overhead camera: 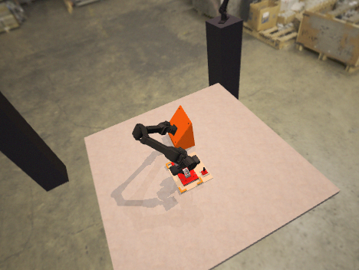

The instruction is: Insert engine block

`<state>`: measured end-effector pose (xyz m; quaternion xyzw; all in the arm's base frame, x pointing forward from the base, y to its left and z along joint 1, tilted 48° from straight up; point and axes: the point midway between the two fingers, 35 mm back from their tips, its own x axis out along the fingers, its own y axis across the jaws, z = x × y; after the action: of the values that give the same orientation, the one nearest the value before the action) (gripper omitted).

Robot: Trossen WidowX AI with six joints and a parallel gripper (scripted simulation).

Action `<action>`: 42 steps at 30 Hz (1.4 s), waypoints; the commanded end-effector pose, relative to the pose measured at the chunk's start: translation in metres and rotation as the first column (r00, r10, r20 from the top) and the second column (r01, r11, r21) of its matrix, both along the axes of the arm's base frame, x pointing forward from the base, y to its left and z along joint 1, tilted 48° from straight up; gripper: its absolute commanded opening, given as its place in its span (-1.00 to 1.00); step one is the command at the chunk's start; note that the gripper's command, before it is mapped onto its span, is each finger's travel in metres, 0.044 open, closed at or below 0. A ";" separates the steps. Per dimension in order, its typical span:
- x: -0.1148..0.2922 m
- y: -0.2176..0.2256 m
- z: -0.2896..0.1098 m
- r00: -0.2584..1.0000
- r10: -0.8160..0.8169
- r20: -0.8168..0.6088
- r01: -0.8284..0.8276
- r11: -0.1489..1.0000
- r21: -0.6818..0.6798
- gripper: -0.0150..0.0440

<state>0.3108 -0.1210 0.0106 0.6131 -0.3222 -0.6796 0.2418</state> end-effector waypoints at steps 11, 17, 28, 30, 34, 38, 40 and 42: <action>0.000 -0.003 -0.003 1.000 0.005 -0.003 -0.005 1.000 -0.003 0.05; 0.000 -0.003 -0.003 1.000 0.000 0.000 0.000 1.000 0.000 0.32; 0.000 -0.003 -0.003 1.000 0.000 0.000 0.000 1.000 0.000 1.00; 0.000 -0.003 -0.003 1.000 0.000 0.000 0.000 1.000 0.000 1.00; 0.000 0.006 0.005 1.000 0.004 -0.003 -0.004 1.000 -0.002 1.00; 0.000 0.008 0.007 1.000 0.005 -0.003 -0.005 1.000 -0.002 1.00; 0.000 0.008 0.007 1.000 0.005 -0.003 -0.005 1.000 -0.002 0.91; 0.000 0.008 0.007 1.000 0.005 -0.003 -0.005 1.000 -0.002 0.73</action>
<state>0.3108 -0.1137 0.0165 0.6110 -0.3200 -0.6804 0.2478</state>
